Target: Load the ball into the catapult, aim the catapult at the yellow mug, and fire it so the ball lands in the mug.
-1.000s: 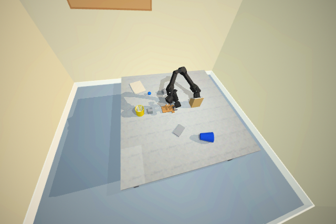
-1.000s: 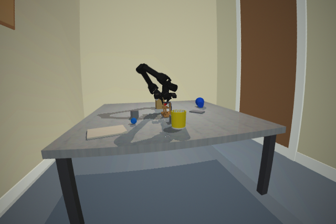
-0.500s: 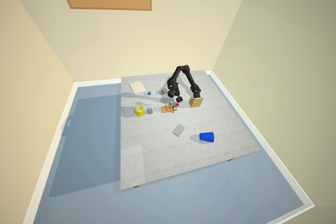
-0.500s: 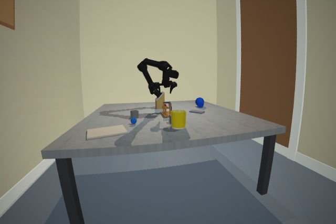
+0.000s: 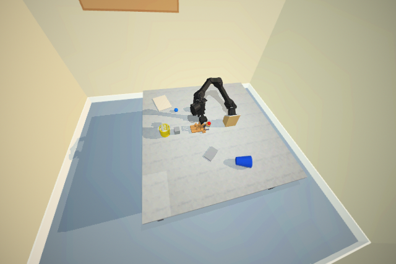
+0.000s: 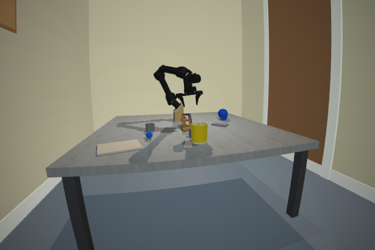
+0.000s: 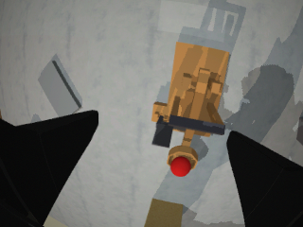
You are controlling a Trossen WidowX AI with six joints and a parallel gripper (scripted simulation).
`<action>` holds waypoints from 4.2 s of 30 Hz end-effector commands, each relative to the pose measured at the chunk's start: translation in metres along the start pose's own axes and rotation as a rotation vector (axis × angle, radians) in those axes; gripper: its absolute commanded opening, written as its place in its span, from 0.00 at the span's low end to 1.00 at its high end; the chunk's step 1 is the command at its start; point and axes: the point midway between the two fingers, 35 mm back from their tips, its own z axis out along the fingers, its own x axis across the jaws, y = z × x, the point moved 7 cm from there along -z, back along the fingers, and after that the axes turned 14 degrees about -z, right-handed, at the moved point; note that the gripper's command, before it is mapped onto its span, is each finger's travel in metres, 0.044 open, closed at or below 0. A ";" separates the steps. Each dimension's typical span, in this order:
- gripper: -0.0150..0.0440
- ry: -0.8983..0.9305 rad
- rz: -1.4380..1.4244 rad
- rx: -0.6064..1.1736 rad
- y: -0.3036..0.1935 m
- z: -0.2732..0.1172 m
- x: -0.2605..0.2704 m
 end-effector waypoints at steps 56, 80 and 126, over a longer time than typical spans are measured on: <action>0.42 -0.342 0.100 -0.682 0.165 -0.083 -0.049; 0.25 -0.368 -0.127 -0.559 0.148 -0.056 -0.006; 0.25 -0.596 -1.476 0.301 -0.037 0.060 0.121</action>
